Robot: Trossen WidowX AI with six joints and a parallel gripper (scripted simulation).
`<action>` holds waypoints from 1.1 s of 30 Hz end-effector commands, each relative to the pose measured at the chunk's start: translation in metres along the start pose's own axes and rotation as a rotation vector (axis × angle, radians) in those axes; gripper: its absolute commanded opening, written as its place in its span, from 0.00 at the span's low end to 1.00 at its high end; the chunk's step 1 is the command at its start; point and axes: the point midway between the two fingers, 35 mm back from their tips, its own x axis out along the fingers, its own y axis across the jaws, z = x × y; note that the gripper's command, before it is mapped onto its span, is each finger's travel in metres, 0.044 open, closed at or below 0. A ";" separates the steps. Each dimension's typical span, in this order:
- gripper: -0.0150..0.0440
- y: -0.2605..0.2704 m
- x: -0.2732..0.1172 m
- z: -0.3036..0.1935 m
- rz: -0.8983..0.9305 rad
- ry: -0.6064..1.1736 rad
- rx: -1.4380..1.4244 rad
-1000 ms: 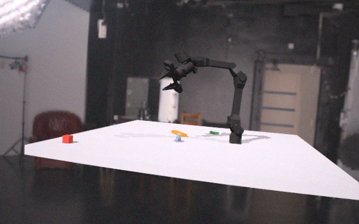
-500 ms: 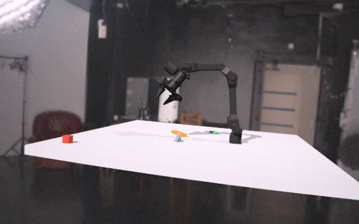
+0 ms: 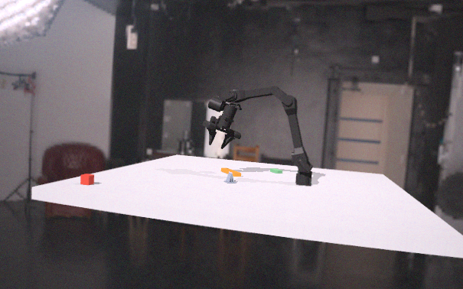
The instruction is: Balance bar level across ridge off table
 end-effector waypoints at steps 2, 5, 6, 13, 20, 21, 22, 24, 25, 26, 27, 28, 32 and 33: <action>0.79 -0.036 0.014 0.013 -0.109 0.048 0.027; 0.79 -0.057 0.021 0.019 -0.168 0.082 0.045; 0.79 -0.064 0.023 0.021 -0.187 0.095 0.051; 0.79 -0.096 0.032 0.027 -0.267 0.155 0.078; 0.79 -0.101 0.053 0.024 -0.267 0.155 0.078; 0.79 -0.103 0.058 0.023 -0.267 0.155 0.078; 0.79 -0.105 0.065 0.021 -0.267 0.155 0.078; 0.79 -0.108 0.073 0.019 -0.267 0.155 0.078; 0.79 -0.108 0.074 0.019 -0.267 0.155 0.078; 0.79 -0.108 0.074 0.019 -0.267 0.155 0.078; 0.79 -0.108 0.074 0.019 -0.267 0.155 0.078; 0.79 -0.108 0.074 0.019 -0.267 0.155 0.078; 0.79 -0.108 0.076 0.019 -0.267 0.155 0.078; 0.79 -0.108 0.077 0.019 -0.267 0.155 0.078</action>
